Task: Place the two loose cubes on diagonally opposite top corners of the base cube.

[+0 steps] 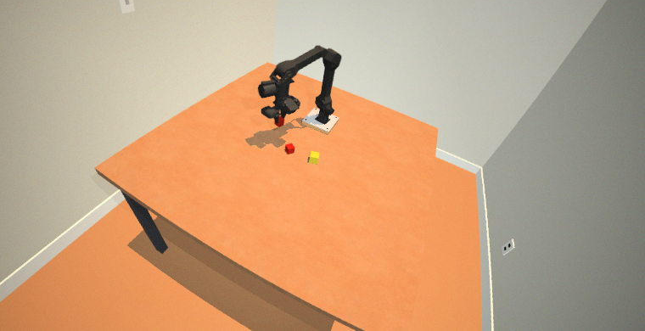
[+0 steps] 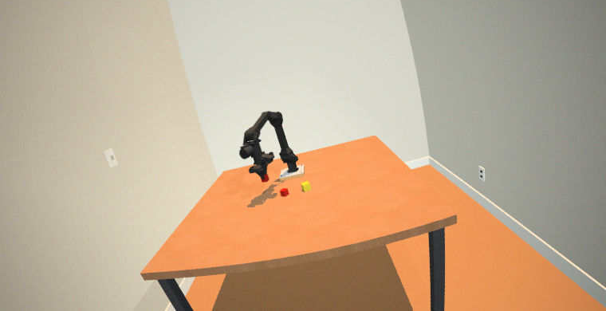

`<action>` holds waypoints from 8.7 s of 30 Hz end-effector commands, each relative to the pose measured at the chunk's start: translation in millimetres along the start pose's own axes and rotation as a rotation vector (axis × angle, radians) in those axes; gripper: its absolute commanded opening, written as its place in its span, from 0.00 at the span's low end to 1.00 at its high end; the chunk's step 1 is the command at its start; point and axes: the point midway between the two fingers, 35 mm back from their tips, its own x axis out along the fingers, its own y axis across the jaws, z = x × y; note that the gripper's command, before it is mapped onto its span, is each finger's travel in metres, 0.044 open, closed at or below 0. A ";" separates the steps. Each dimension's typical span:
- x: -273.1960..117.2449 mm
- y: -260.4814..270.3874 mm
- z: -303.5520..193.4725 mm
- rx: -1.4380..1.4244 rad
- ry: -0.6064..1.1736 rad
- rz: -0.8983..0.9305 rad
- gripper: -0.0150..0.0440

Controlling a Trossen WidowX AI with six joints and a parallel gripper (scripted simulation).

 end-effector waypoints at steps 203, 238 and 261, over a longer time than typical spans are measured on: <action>-0.4 4.2 171.5 1.167 -0.027 -0.013 0.70; 13.8 -22.9 101.0 0.347 -0.003 -0.006 0.70; 66.4 -21.7 101.0 0.347 -0.003 -0.006 0.70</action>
